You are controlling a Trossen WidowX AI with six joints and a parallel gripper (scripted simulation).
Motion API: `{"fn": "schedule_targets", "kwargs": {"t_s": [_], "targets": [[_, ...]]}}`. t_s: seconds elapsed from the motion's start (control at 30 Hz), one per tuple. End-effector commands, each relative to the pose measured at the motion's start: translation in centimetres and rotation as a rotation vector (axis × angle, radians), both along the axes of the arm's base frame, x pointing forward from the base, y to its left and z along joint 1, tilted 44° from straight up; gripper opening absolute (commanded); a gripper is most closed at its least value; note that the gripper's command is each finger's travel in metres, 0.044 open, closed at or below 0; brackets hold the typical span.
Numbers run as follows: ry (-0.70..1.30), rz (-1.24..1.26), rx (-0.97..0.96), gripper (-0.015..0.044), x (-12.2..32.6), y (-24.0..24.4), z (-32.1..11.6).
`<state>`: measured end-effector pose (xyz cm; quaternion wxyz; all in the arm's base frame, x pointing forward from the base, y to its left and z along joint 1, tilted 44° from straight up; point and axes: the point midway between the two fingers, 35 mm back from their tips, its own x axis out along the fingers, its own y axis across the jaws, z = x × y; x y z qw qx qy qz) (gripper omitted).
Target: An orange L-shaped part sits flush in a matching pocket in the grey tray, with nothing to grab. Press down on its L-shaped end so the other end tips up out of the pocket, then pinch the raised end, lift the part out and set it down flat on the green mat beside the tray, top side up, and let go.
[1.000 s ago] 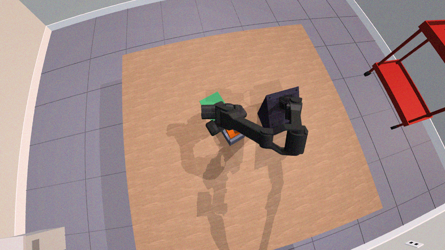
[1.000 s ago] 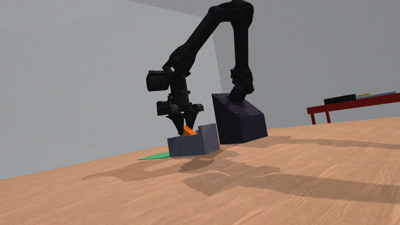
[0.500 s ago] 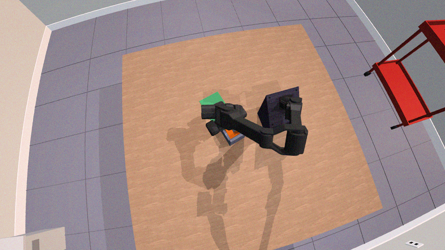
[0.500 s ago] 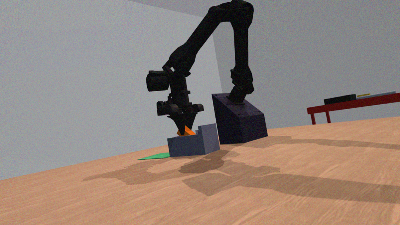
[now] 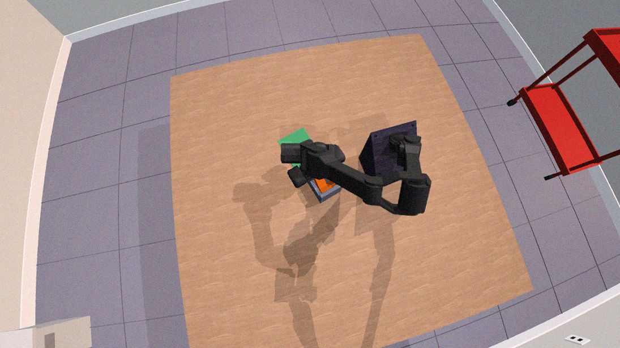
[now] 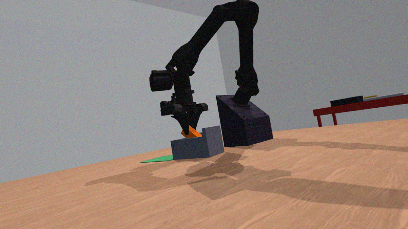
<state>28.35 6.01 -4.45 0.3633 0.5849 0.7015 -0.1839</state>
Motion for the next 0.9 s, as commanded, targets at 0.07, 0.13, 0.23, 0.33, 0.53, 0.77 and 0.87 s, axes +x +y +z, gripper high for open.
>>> {"fn": "schedule_targets", "kwargs": {"t_s": [0.07,0.13,0.23,0.33,0.53,0.77,0.87], "targets": [[-0.01,-0.003,0.002,0.0,0.3,-0.6,0.8],[-0.01,-0.003,0.002,0.0,0.3,-0.8,1.0],[-0.009,-0.003,0.002,0.0,0.3,-1.2,1.3],[-0.009,-0.003,0.002,0.0,0.3,-1.5,1.7],[-0.008,-0.004,0.002,0.0,0.4,-2.1,2.3],[-0.008,-0.004,0.002,0.0,0.4,-2.9,3.2],[-0.008,-0.004,0.002,0.0,0.4,-3.3,3.5]]}}
